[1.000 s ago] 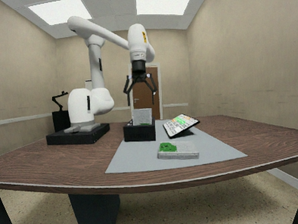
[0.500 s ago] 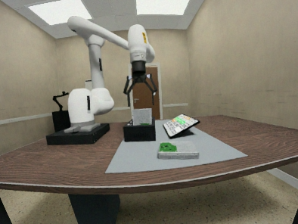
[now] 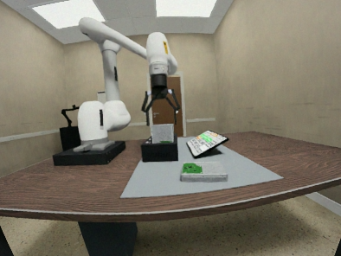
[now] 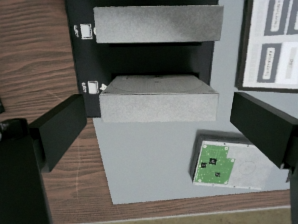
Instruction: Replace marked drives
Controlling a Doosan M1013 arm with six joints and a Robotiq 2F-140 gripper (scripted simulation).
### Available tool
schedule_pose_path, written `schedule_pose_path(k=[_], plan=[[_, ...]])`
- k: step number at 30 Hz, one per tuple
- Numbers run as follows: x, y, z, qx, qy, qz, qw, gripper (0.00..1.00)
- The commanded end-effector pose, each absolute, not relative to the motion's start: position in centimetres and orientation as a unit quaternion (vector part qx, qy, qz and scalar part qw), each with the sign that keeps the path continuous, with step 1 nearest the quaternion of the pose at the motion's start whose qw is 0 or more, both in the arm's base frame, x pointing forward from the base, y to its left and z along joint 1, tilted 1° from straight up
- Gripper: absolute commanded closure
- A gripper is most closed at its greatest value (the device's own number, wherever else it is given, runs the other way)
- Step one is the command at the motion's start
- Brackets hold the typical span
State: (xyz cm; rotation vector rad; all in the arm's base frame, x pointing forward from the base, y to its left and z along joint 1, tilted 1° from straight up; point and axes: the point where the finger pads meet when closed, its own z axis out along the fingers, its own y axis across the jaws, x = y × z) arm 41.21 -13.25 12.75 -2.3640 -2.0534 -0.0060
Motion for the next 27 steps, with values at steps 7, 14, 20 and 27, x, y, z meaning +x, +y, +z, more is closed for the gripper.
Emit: schedule_pose_path(k=[7, 14, 20, 27], plan=[[41.3, -13.2, 10.2, -0.755, -0.656, -0.002, 0.005, 0.11], [41.2, -13.2, 9.1, -0.755, -0.656, -0.002, 0.005, 0.11], [41.2, -13.2, 8.0, -0.755, -0.656, -0.002, 0.005, 0.11], [41.2, -13.2, 7.3, -0.755, -0.656, -0.002, 0.005, 0.11]])
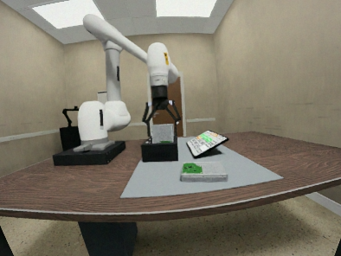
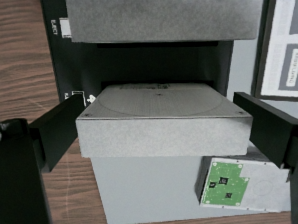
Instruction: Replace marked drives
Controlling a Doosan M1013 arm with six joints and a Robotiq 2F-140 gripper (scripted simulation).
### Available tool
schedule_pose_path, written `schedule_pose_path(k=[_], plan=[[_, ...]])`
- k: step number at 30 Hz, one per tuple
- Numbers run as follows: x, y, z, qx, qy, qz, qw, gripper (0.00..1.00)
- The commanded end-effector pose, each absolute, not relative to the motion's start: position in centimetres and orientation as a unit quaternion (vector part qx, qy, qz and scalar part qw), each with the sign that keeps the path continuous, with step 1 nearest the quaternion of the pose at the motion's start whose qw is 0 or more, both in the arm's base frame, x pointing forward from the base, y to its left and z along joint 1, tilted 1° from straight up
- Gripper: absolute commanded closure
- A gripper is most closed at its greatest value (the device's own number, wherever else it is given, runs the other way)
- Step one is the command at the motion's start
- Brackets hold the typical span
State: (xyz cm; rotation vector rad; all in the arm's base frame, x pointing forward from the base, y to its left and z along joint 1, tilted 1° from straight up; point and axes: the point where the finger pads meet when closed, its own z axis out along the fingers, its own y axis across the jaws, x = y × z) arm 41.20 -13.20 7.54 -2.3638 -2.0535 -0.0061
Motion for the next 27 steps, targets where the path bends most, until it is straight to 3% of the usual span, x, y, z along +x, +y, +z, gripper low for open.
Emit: schedule_pose_path(k=[1, 22, 23, 27], plan=[[41.24, -13.2, 7.35, -0.755, -0.656, -0.002, 0.005, 0.11], [41.24, -13.2, 7.09, -0.755, -0.656, -0.002, 0.005, 0.11], [41.24, -13.2, 7.09, -0.755, -0.656, -0.002, 0.005, 0.27], [41.24, -13.2, 7.09, -0.755, -0.656, -0.002, 0.005, 0.27]])
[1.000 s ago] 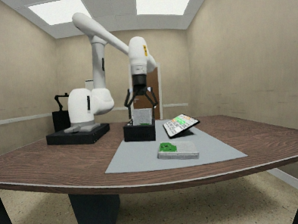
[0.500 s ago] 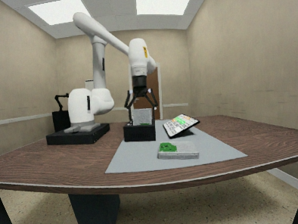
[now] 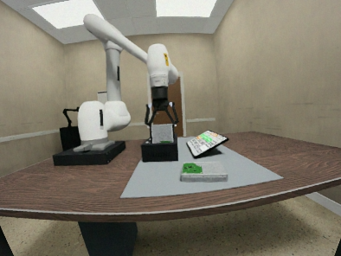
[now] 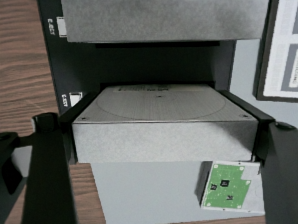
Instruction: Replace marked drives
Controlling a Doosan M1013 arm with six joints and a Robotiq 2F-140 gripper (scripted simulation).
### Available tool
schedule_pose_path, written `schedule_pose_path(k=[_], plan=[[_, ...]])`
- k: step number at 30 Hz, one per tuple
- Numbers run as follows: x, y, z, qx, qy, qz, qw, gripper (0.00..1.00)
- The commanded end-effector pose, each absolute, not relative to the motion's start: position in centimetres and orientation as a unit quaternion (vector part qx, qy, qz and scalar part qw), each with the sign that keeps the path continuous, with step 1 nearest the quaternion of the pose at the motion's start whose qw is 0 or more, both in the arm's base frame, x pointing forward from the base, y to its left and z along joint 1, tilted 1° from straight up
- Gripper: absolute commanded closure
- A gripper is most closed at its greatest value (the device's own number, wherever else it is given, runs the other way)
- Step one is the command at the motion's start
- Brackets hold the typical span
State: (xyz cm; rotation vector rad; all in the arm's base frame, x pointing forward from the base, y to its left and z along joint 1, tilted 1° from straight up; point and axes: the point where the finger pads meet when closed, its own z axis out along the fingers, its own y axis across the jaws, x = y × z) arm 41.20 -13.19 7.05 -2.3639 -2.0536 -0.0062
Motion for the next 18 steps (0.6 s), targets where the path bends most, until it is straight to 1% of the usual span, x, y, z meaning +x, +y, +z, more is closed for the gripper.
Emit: schedule_pose_path(k=[1, 18], plan=[[41.24, -13.2, 7.11, -0.755, -0.656, -0.002, 0.005, 0.27], [41.24, -13.2, 7.24, -0.755, -0.656, -0.002, 0.005, 0.29]])
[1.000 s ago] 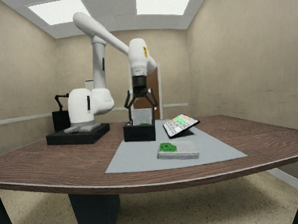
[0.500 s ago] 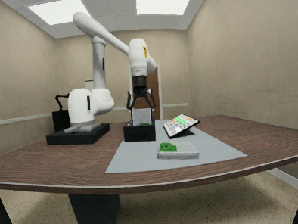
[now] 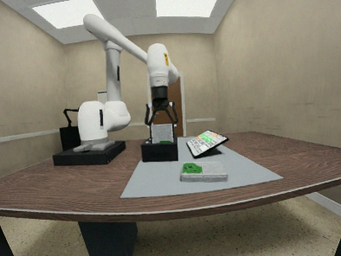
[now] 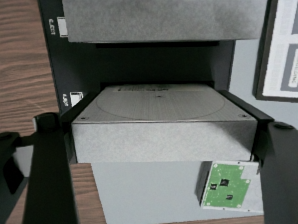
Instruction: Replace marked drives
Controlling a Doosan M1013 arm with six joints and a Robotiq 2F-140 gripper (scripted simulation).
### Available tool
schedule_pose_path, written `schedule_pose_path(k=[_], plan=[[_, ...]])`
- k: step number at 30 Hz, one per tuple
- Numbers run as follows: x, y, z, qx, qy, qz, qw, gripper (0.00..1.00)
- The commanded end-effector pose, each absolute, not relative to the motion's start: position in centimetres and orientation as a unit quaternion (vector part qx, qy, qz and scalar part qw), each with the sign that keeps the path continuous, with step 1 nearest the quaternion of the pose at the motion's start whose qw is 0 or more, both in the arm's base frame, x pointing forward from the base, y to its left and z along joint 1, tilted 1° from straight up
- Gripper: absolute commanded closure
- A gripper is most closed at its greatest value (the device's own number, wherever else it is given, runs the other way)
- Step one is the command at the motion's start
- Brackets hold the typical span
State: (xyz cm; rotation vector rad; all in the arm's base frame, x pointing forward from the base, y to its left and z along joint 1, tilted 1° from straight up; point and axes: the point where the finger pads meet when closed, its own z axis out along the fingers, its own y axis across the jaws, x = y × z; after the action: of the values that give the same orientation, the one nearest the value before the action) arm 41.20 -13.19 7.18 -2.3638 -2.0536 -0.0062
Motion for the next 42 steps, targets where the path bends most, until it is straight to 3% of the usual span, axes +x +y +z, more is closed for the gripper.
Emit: schedule_pose_path(k=[1, 17, 18, 42], plan=[[41.24, -13.2, 7.26, -0.755, -0.656, -0.002, 0.005, 0.29], [41.24, -13.2, 7.39, -0.755, -0.656, -0.002, 0.005, 0.3], [41.24, -13.2, 7.39, -0.755, -0.656, -0.002, 0.005, 0.9], [41.24, -13.2, 7.5, -0.755, -0.656, -0.002, 0.005, 0.9]])
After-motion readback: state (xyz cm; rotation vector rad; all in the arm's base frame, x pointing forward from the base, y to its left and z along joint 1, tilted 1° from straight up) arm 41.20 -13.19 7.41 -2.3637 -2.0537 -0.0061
